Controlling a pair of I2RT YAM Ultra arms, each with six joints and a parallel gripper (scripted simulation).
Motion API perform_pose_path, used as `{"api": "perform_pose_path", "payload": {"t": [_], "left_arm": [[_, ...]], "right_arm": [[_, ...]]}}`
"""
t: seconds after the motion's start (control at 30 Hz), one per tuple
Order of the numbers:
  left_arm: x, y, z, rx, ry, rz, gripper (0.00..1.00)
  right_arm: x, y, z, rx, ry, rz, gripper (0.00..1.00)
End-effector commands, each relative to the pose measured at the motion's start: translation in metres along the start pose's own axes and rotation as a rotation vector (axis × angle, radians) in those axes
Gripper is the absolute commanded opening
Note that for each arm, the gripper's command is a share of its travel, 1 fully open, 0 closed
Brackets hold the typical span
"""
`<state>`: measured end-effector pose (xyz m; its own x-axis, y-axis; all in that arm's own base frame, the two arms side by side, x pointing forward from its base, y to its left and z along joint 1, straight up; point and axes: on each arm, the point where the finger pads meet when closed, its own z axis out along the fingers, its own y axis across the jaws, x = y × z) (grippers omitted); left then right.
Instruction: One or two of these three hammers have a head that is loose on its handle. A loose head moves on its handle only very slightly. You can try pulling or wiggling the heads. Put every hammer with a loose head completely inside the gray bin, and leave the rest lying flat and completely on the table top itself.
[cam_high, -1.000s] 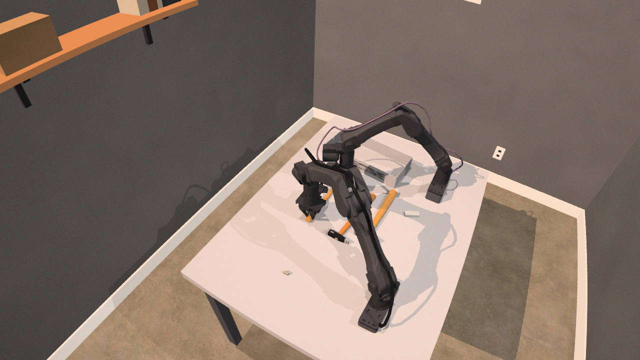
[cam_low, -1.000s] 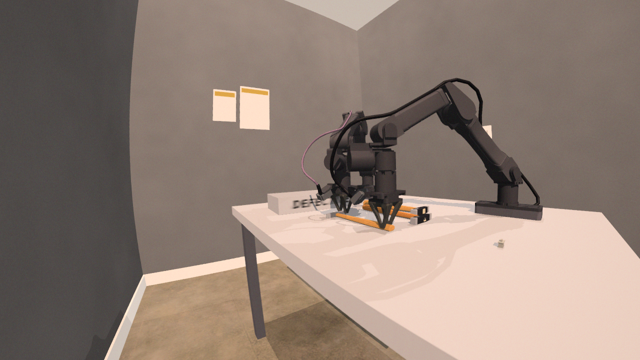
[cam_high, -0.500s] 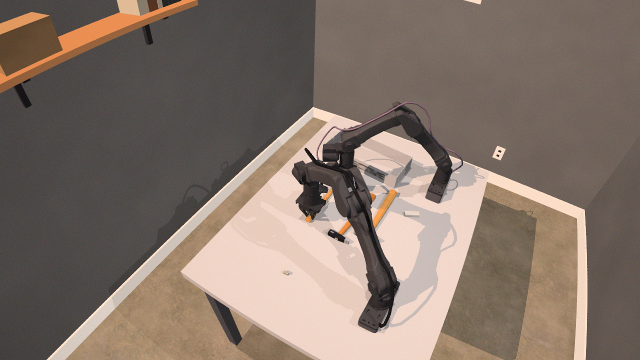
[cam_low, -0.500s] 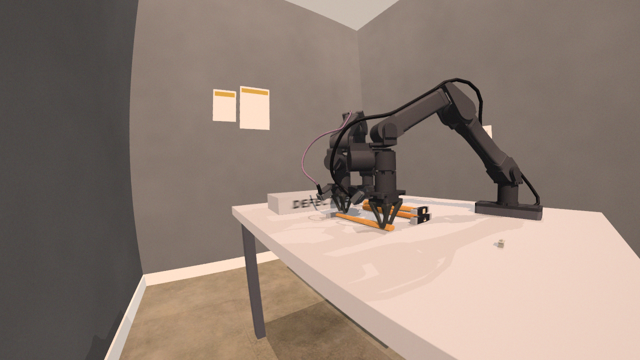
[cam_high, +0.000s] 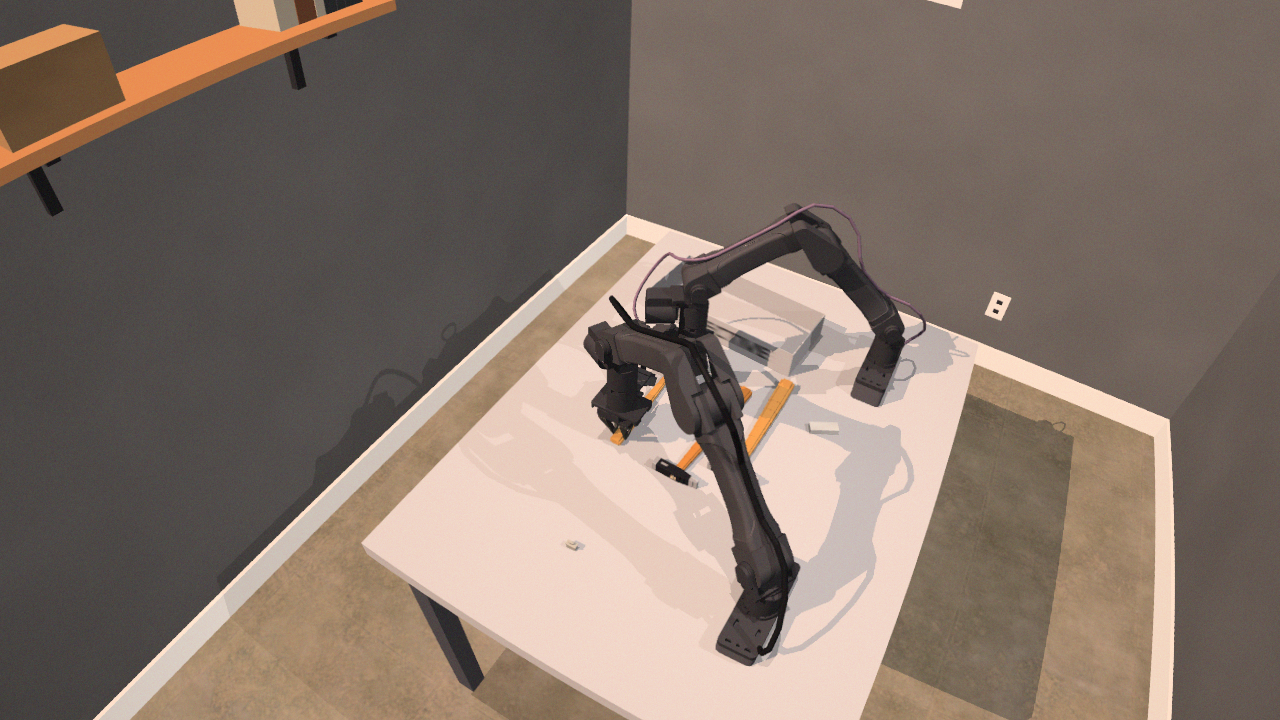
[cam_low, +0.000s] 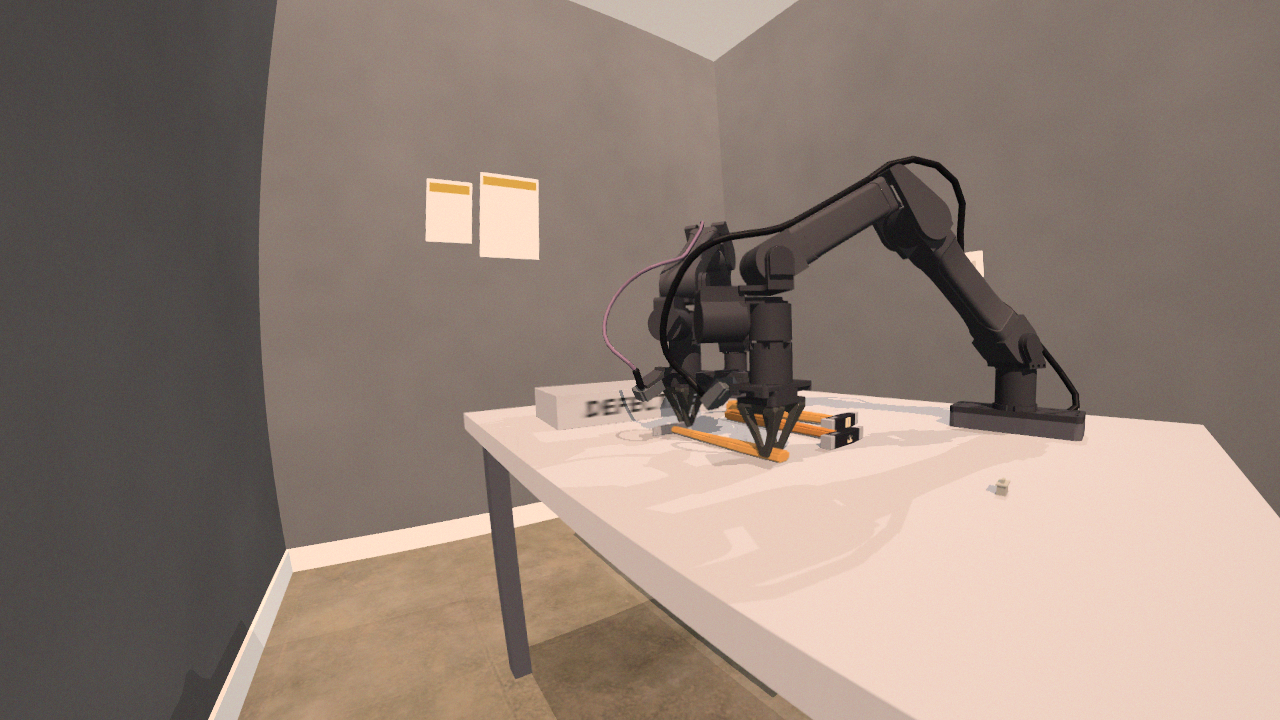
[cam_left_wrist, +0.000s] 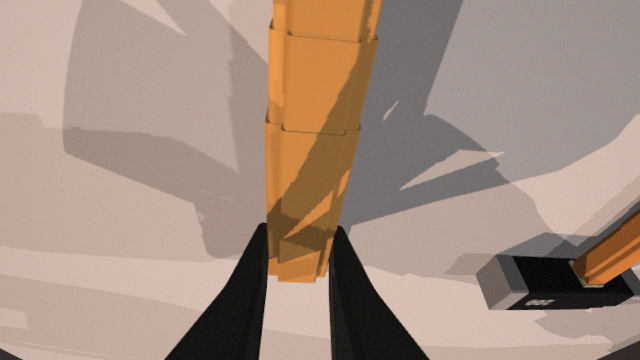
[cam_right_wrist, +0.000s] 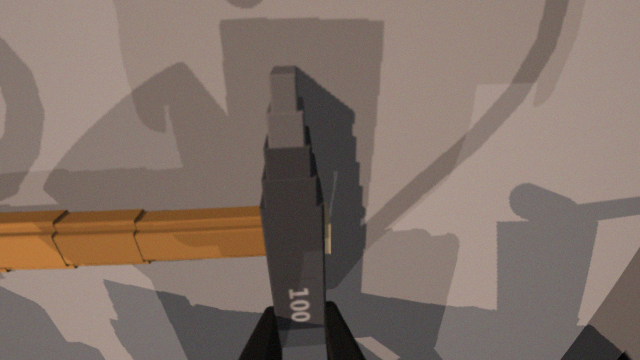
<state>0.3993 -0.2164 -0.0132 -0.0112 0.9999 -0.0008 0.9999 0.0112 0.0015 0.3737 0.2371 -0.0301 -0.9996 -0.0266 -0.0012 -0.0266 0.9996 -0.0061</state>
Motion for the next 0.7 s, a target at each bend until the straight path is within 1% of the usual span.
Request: {"api": "perform_pose_path", "payload": {"t": [0.0,0.03,0.07,0.23,0.27,0.67], "left_arm": [[0.0,0.0,-0.003,-0.009,-0.005,0.0,0.17],[0.0,0.0,-0.003,-0.009,-0.005,0.0,0.17],[0.0,0.0,-0.003,-0.009,-0.005,0.0,0.17],[0.012,-0.004,0.0,0.011,0.031,-0.011,0.17],[0.014,-0.005,0.0,0.014,0.036,-0.012,0.17],[0.026,-0.007,0.002,0.028,0.073,-0.025,0.17]], "right_arm": [[-0.003,0.0,-0.004,-0.012,-0.009,0.012,0.07],[-0.003,0.0,-0.004,-0.012,-0.009,0.012,0.0],[-0.003,0.0,-0.004,-0.012,-0.009,0.012,0.08],[-0.003,-0.003,-0.001,-0.003,-0.002,0.022,0.08],[0.002,-0.009,0.002,0.022,0.014,0.023,0.08],[0.008,-0.031,0.004,0.098,0.041,0.024,0.08]]}}
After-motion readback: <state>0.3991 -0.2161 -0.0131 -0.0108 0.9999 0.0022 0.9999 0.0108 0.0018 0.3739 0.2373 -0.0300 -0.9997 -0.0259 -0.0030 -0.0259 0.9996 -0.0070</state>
